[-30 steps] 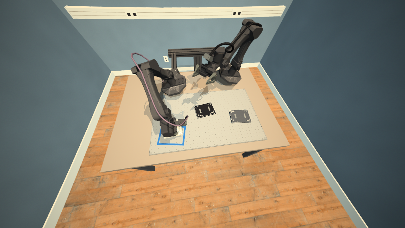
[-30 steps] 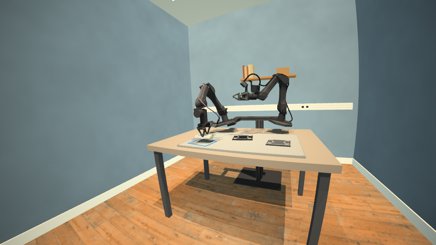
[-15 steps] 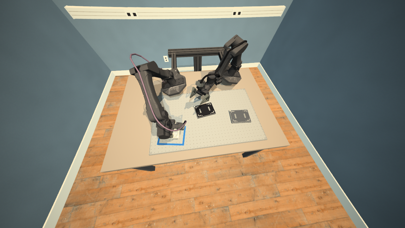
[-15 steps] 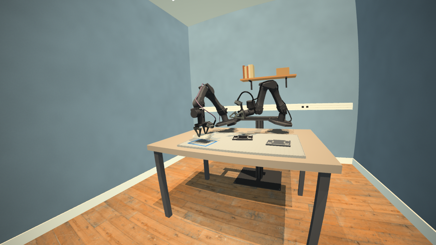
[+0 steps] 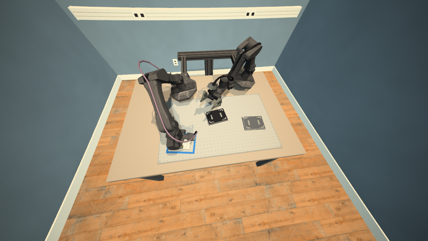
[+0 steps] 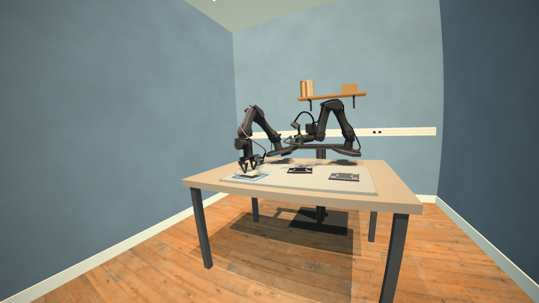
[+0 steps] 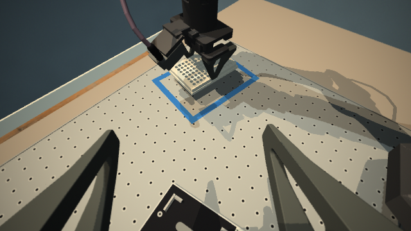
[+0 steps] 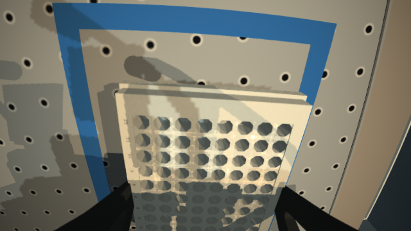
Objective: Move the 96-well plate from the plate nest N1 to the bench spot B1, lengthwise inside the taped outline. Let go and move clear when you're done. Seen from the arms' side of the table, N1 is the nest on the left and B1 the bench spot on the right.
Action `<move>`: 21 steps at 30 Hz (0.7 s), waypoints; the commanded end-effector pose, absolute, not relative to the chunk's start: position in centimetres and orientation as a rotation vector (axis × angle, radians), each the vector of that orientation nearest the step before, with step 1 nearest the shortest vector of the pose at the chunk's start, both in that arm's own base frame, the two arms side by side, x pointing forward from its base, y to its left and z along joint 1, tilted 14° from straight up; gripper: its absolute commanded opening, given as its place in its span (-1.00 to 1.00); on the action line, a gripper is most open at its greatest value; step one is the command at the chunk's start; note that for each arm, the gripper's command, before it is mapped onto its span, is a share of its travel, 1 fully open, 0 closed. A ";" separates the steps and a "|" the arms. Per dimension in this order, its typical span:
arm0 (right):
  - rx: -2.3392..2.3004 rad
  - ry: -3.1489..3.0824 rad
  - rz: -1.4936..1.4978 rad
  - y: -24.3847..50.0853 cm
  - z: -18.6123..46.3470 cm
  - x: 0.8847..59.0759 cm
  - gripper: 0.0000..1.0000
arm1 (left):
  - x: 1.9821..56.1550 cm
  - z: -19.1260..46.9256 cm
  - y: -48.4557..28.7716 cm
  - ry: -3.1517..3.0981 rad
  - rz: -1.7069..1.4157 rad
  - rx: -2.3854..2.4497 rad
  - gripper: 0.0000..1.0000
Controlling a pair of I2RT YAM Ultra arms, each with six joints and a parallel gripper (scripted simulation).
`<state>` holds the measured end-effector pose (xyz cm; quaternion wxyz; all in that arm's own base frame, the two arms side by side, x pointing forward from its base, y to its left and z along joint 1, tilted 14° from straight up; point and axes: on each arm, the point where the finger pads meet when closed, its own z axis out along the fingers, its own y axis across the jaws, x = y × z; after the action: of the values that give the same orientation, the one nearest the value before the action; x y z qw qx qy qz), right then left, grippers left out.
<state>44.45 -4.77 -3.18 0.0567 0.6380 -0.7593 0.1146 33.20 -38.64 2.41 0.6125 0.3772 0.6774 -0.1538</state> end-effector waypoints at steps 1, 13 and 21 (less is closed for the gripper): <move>1.950 -2.292 0.314 -4.3 -3.9 43.8 0.56 | 34.0 5.5 -40.2 1.479 -0.387 0.834 1.00; 1.947 -2.303 0.345 -4.5 -3.2 44.4 0.56 | 33.9 4.8 -39.8 1.504 -0.378 0.837 1.00; 1.968 -2.312 0.346 -4.3 -3.6 44.2 0.56 | 33.9 4.8 -39.8 1.504 -0.378 0.837 1.00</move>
<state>43.72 -4.75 -4.40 0.0611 0.6407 -0.7576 0.1083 33.19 -38.65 2.44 0.6128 0.3772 0.6771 -0.1542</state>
